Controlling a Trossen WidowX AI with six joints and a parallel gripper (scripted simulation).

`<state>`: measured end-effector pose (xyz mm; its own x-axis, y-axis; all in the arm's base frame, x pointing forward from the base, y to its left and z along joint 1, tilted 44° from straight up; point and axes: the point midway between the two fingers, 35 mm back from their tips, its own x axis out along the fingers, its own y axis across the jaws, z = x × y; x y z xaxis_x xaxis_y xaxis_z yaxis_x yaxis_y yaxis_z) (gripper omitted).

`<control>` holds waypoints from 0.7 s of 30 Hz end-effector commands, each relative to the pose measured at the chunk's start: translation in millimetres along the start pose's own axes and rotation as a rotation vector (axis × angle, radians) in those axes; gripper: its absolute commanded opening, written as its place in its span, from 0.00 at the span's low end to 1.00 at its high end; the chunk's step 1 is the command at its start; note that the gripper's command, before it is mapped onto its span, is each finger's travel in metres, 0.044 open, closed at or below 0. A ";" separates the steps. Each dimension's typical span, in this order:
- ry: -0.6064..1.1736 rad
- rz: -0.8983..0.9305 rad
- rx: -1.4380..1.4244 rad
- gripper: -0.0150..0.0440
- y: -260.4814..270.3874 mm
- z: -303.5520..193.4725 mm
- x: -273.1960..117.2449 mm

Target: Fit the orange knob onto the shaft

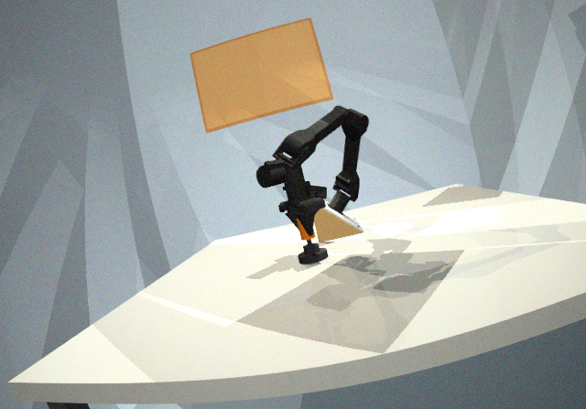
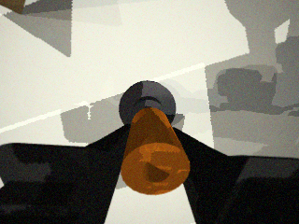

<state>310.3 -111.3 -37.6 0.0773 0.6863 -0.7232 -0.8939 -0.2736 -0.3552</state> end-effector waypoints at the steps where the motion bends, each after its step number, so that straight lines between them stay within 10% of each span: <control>1: 0.004 -0.001 -0.030 0.25 -0.4 -0.6 -0.4; 21: 0.004 -0.001 -0.030 0.25 0.8 1.1 3.0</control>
<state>308.8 -108.7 -39.2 0.0784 0.6841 -0.7252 -0.8825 -0.2908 -0.3697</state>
